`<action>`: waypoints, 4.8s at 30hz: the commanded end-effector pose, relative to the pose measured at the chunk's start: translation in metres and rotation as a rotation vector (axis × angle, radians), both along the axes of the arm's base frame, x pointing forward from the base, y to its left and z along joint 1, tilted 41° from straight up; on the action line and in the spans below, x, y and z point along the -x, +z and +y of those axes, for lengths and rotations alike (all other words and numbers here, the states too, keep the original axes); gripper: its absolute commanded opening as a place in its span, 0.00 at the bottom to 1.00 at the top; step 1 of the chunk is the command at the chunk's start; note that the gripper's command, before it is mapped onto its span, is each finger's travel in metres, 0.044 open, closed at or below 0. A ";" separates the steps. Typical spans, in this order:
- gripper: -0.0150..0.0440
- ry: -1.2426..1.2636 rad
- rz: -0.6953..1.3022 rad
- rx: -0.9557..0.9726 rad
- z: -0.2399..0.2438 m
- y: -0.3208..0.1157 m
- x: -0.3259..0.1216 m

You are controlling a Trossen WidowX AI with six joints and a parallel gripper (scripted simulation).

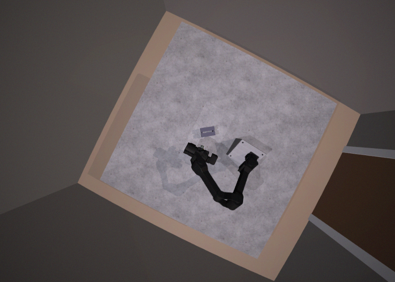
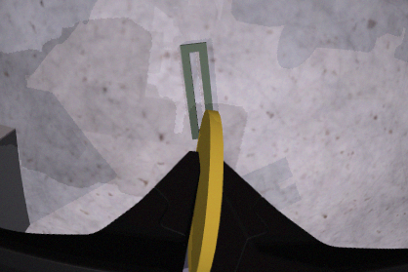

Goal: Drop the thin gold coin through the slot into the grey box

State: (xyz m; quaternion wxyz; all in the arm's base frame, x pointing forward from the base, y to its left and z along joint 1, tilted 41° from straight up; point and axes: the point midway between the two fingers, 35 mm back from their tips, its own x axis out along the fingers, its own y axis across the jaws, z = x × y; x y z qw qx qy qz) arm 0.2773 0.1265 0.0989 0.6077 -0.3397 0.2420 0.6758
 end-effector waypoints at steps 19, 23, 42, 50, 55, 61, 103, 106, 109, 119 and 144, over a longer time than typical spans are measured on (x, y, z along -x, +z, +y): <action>0.25 -0.546 0.475 0.018 0.005 0.006 -0.001; 0.25 -0.648 0.564 0.022 0.006 0.007 -0.001; 0.25 -0.742 0.637 0.032 -0.009 -0.006 -0.013; 0.25 -0.744 0.635 0.036 -0.023 -0.019 -0.021; 0.25 -0.745 0.635 0.038 -0.033 -0.027 -0.026; 0.25 -0.745 0.634 0.039 -0.044 -0.037 -0.031; 0.25 -0.741 0.651 0.033 -0.097 -0.086 -0.041; 0.25 -0.740 0.650 0.033 -0.098 -0.087 -0.041; 0.25 -0.737 0.648 0.033 -0.100 -0.087 -0.043; 0.25 -0.728 0.643 0.032 -0.103 -0.087 -0.045; 0.25 -0.734 0.652 0.031 -0.094 -0.096 -0.043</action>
